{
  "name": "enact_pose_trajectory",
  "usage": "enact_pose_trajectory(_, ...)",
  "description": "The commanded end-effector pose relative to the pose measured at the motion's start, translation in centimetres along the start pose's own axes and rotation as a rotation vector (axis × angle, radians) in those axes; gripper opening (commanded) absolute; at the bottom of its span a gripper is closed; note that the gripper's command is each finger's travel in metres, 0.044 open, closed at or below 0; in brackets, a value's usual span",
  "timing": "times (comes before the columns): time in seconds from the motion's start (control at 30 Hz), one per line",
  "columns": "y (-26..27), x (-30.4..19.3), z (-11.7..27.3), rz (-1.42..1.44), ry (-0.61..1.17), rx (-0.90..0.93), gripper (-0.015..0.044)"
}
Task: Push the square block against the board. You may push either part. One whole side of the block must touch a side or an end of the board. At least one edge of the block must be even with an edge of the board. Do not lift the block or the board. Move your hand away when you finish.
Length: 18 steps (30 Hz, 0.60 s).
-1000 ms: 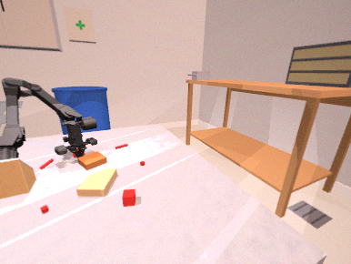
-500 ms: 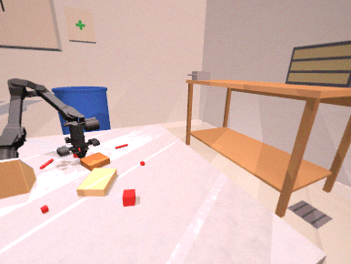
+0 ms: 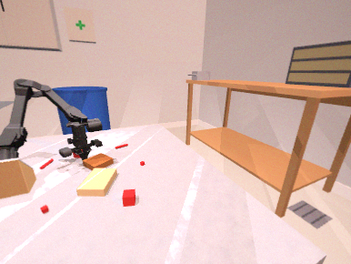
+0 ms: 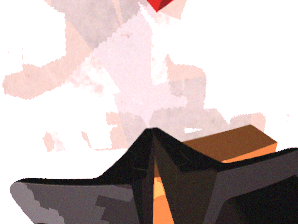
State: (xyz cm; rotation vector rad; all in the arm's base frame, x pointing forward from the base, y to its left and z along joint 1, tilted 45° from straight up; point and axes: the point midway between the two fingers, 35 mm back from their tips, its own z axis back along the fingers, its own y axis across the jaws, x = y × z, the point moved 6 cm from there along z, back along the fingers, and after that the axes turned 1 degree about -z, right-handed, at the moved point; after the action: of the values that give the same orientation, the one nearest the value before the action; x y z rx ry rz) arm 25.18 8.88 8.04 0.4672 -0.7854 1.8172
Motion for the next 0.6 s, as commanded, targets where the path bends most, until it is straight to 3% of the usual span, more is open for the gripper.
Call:
enact_pose_trajectory(0.0,-0.2,-0.8,0.0,0.0,0.004,0.001,0.0)
enact_pose_trajectory(0.57,-0.8,-3.1,0.0,0.001,0.006,0.002,0.0)
